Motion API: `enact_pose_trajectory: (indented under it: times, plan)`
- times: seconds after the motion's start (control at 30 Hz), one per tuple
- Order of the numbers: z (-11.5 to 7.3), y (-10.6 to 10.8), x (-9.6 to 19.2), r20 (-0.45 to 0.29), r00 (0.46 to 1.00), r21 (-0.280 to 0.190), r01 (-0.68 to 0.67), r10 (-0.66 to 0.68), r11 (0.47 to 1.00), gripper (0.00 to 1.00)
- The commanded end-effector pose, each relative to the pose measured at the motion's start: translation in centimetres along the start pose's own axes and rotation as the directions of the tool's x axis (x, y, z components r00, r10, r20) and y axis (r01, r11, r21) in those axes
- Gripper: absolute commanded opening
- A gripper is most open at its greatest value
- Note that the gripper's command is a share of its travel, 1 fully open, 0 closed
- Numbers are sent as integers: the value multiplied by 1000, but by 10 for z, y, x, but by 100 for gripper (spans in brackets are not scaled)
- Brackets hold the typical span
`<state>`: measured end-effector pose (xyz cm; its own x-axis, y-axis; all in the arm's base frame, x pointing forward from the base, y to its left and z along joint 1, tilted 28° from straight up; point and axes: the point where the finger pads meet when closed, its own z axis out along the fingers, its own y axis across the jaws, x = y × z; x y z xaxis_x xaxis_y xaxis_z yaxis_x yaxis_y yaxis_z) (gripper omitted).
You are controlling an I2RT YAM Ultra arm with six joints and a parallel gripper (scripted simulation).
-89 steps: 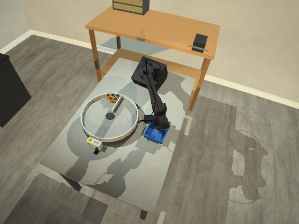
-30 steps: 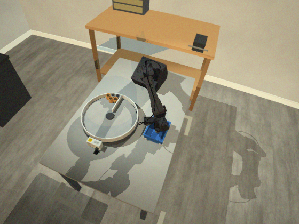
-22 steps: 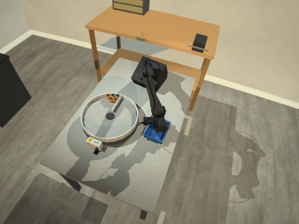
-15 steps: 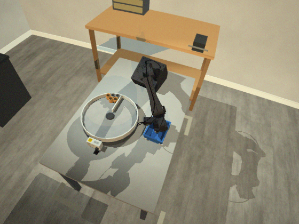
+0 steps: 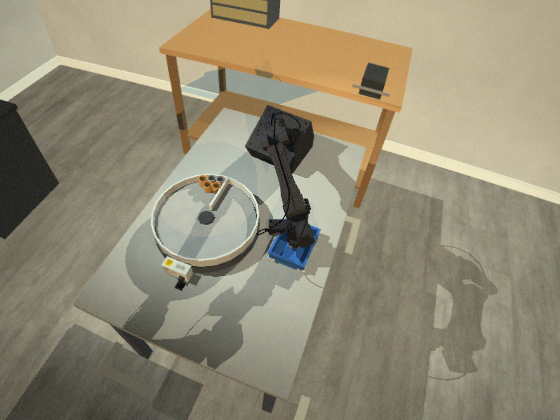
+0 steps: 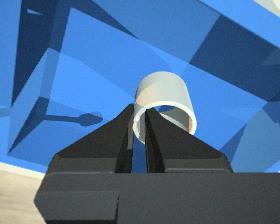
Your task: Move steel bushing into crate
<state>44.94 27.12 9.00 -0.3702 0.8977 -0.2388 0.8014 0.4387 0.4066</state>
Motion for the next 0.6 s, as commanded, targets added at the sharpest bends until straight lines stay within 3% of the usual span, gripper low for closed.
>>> enact_pose_trajectory:
  times: [0.0, 0.57]
  plan:
    - [-17, 6, 4, -9, 1000, -30, 12, -12, 999, 0]
    - [-12, 6, 6, -9, 1000, -30, 12, -12, 999, 0]
